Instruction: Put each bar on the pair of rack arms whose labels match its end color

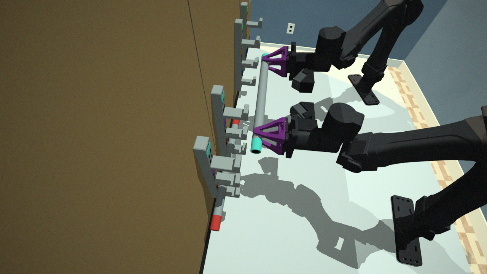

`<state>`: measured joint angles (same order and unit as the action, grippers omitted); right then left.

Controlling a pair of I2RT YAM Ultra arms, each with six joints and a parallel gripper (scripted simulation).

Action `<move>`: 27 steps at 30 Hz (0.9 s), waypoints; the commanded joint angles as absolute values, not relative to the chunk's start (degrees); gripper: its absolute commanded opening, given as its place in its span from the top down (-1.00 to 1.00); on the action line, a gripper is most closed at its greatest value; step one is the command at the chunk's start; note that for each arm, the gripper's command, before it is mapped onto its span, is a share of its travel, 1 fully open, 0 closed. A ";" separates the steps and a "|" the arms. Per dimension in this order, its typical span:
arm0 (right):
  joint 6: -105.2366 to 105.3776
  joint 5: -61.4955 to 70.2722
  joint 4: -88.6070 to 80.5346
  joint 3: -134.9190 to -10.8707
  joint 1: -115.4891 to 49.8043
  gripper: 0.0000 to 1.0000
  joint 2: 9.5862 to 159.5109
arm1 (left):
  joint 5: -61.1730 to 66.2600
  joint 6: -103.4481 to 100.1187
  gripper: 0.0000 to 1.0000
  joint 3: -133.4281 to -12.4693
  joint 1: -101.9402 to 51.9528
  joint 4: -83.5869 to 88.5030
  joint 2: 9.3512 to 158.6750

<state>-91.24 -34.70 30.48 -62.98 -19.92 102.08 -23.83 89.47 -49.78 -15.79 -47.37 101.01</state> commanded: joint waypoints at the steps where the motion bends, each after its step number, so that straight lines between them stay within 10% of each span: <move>1: -90.10 -34.51 32.64 -66.07 -19.09 1.00 98.67 | -23.46 90.03 1.00 -51.35 -15.19 -47.86 99.18; 14: -90.12 -34.34 32.22 -66.17 -18.92 1.00 98.35 | -23.47 90.03 1.00 -51.35 -15.20 -47.86 99.18; 27: -89.70 -35.18 42.65 -60.05 -19.78 0.40 103.52 | -23.63 89.94 1.00 -51.33 -15.19 -47.93 99.17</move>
<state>-91.02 -34.83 35.51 -60.58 -19.92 103.18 -23.59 89.84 -49.74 -15.77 -47.00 101.03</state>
